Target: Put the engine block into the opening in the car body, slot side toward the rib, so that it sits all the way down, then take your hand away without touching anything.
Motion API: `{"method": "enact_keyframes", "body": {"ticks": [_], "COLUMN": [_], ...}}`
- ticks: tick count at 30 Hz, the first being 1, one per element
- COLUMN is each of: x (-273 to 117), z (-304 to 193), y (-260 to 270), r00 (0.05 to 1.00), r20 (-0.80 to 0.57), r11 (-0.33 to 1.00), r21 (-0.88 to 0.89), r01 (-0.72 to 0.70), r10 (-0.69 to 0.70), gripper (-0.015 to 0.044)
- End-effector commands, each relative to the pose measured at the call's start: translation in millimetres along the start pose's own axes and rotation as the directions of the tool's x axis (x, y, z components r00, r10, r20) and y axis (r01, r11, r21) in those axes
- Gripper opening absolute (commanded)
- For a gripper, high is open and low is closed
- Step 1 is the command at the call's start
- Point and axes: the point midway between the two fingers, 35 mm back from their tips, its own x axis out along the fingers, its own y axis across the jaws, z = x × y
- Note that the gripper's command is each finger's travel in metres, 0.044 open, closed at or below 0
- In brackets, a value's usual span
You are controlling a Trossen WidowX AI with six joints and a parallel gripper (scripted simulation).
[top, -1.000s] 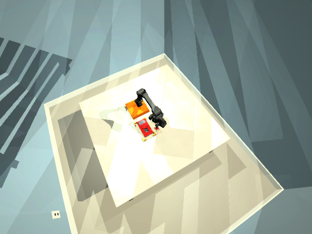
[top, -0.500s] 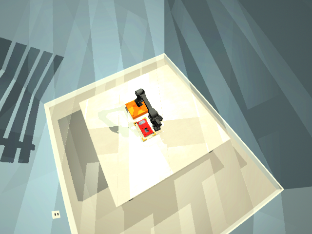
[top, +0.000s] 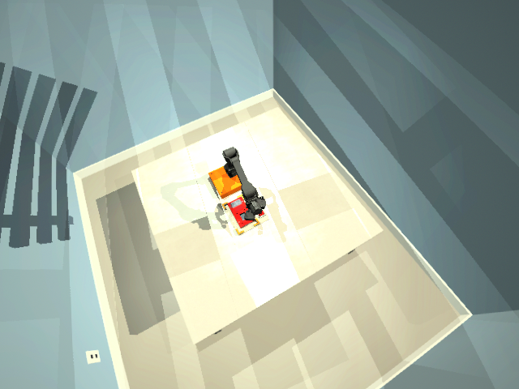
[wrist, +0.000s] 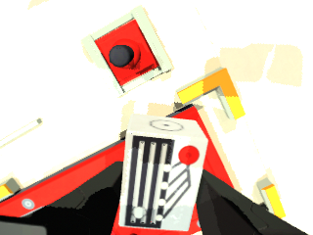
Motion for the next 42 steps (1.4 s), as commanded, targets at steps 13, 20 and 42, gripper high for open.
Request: {"method": "enact_keyframes", "body": {"ticks": [13, 20, 42], "x": [13, 19, 23], "z": [-34, -50, -61], "y": [-7, -9, -10], "r00": [1.0, 1.0, 1.0], "r20": [0.002, 0.0, -0.001], "r11": [0.846, 0.692, 0.507], "r21": [0.533, 0.722, 0.862], "r01": [0.002, 0.002, 0.002], "r10": [-0.003, -0.003, -0.003], "gripper": [0.0, 0.0, 0.0158]}}
